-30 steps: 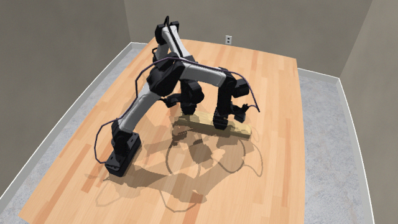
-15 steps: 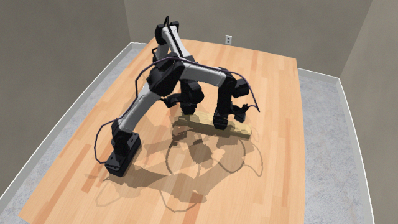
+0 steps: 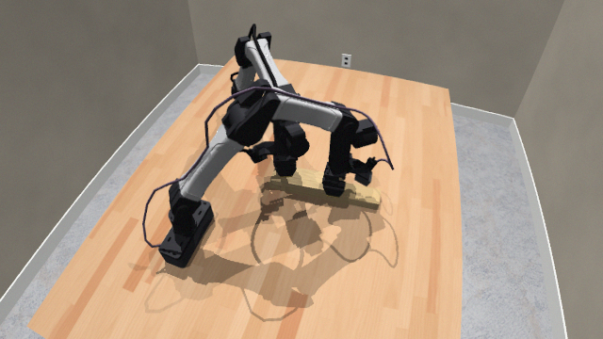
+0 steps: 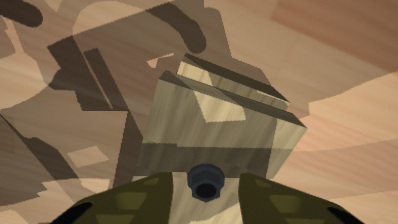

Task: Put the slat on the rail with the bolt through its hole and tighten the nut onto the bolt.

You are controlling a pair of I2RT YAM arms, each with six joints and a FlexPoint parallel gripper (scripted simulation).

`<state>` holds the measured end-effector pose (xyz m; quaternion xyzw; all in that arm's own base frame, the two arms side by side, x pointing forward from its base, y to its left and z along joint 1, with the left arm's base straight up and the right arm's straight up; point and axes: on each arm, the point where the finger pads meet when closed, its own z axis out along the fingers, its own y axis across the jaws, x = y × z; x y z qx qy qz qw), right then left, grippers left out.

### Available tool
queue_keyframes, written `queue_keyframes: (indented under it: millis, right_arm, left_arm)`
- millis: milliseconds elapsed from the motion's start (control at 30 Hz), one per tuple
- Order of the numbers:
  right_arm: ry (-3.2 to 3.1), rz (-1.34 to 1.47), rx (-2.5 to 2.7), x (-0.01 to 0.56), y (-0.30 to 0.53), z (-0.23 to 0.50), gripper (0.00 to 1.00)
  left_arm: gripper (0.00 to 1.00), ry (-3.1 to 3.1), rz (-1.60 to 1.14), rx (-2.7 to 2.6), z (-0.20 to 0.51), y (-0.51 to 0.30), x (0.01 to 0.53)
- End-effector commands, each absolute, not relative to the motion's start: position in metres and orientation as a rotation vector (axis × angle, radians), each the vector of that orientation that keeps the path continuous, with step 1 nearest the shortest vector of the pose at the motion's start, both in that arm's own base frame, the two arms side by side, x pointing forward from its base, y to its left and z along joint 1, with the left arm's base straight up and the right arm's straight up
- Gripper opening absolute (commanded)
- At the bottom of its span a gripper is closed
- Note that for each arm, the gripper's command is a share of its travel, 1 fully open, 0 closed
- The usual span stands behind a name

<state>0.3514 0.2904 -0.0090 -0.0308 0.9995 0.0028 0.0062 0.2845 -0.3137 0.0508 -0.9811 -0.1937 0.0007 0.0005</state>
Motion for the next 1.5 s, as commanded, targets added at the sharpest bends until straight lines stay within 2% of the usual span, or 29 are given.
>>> queue_keyframes:
  millis: [0,233,433,800,1100,1300,1367,1467]
  right_arm:
    - [3.115,0.023,-0.094,0.354,0.292,-0.004,0.67]
    - [3.115,0.023,-0.094,0.354,0.292,-0.004,0.67]
    - [3.115,0.023,-0.094,0.354,0.292,-0.004,0.67]
    - [3.115,0.023,-0.094,0.354,0.292,-0.004,0.67]
    - [3.115,0.023,-0.094,0.354,0.292,-0.004,0.67]
    - [3.115,0.023,-0.094,0.354,0.292,-0.004,0.67]
    - [3.115,0.023,-0.094,0.354,0.292,-0.004,0.67]
    - [3.115,0.023,-0.094,0.354,0.292,-0.004,0.67]
  left_arm:
    - [0.36,-0.610,-0.003,-3.087,0.053,-0.314,0.285]
    - [0.36,-0.806,-0.007,-3.049,0.056,-0.315,0.286]
    - [0.36,-1.518,-0.005,-2.766,0.059,-0.315,0.286]
    - [0.36,-2.183,0.000,-2.279,0.060,-0.315,0.287]
    - [0.36,-2.763,0.007,-1.526,0.062,-0.315,0.287]
    - [0.36,-2.985,0.011,-1.022,0.063,-0.315,0.287]
    - [0.36,-2.985,0.011,-1.022,0.063,-0.315,0.287]
    - [0.36,-3.091,0.013,-0.630,0.063,-0.315,0.287]
